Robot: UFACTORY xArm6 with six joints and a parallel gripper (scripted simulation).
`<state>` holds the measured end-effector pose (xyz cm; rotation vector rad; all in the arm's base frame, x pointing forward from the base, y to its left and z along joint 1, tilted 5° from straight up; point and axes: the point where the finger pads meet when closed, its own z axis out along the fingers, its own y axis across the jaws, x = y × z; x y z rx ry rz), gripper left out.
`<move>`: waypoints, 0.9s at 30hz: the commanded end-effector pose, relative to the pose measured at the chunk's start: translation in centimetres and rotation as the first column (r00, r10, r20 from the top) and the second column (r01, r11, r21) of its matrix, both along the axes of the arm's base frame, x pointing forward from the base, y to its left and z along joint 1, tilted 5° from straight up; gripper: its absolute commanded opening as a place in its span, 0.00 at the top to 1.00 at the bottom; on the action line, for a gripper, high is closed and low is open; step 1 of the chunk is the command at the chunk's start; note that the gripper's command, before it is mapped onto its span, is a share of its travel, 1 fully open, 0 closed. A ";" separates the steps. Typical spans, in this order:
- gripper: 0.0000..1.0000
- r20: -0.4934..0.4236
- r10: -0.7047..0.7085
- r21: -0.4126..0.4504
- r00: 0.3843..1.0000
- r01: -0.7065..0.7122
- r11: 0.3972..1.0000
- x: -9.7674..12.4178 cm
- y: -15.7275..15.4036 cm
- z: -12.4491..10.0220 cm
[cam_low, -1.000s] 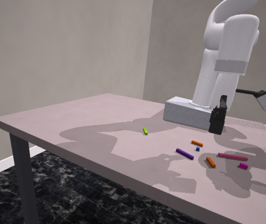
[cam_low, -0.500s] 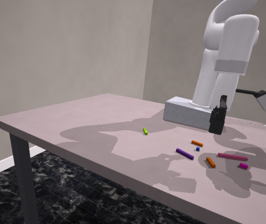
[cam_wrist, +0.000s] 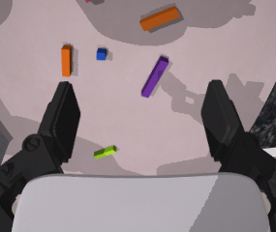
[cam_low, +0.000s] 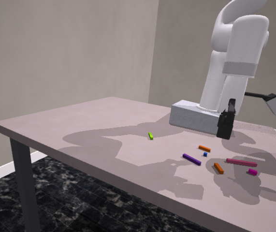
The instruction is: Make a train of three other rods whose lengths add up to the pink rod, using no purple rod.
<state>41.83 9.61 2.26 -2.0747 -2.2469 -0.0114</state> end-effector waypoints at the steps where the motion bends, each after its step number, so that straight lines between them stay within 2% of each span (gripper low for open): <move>1: 0.00 0.004 0.000 0.001 1.000 0.000 1.000 0.2 0.0 0.1; 18: 0.00 0.002 -0.028 -0.001 1.000 0.028 1.000 0.2 0.0 0.1; 22: 0.00 -0.002 -0.098 -0.005 0.995 0.098 0.995 0.2 0.0 0.0; 27: 0.00 -0.011 -0.260 -0.015 0.966 0.260 0.966 0.2 0.1 -0.2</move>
